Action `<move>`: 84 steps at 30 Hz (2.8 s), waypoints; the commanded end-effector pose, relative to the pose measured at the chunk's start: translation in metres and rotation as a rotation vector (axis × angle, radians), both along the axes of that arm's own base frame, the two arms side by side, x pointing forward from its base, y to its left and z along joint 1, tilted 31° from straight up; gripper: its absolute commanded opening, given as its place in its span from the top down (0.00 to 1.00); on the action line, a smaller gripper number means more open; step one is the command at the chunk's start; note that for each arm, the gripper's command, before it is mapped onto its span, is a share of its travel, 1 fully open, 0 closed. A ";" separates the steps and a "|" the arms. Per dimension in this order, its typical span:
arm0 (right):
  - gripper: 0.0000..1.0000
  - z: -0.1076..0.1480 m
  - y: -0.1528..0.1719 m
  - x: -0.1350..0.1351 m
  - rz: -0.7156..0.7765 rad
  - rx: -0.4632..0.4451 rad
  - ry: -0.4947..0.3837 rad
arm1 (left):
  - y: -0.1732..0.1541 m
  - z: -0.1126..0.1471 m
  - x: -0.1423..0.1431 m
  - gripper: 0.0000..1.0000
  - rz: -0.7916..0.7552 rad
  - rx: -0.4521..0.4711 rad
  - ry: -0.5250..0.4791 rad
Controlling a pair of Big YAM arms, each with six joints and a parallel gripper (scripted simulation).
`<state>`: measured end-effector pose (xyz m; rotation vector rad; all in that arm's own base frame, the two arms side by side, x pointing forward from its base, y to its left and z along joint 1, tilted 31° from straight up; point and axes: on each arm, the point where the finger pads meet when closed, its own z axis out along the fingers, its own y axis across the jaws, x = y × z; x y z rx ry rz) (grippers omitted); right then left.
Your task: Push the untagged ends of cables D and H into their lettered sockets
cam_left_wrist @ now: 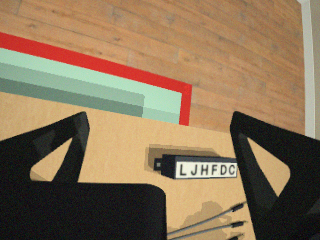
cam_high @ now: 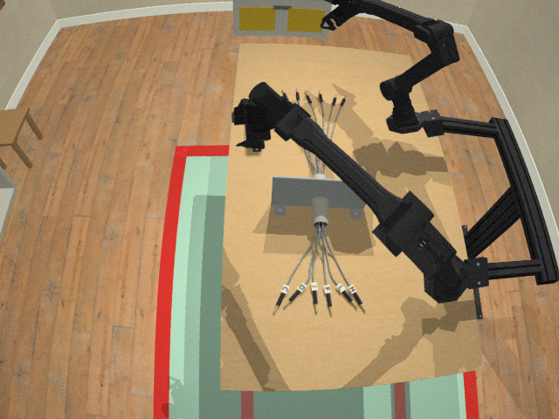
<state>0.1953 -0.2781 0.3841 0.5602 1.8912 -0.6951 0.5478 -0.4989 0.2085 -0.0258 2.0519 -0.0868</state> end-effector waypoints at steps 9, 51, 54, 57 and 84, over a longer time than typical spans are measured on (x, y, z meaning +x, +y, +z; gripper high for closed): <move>0.00 0.005 0.001 0.000 0.000 -0.009 -0.005 | -0.003 0.008 -0.002 0.00 -0.004 -0.010 -0.008; 0.00 -0.141 0.178 0.070 0.192 0.095 0.051 | 0.391 -0.081 -0.174 0.00 -0.013 0.504 0.100; 0.00 -0.137 0.185 0.074 0.200 0.086 0.044 | 0.414 -0.087 -0.185 0.00 -0.008 0.522 0.107; 0.00 -0.145 0.187 0.073 0.207 0.073 0.067 | 0.425 -0.090 -0.190 0.00 -0.003 0.526 0.110; 0.00 -0.135 0.185 0.071 0.199 0.070 0.052 | 0.448 -0.083 -0.125 0.65 0.383 0.177 0.193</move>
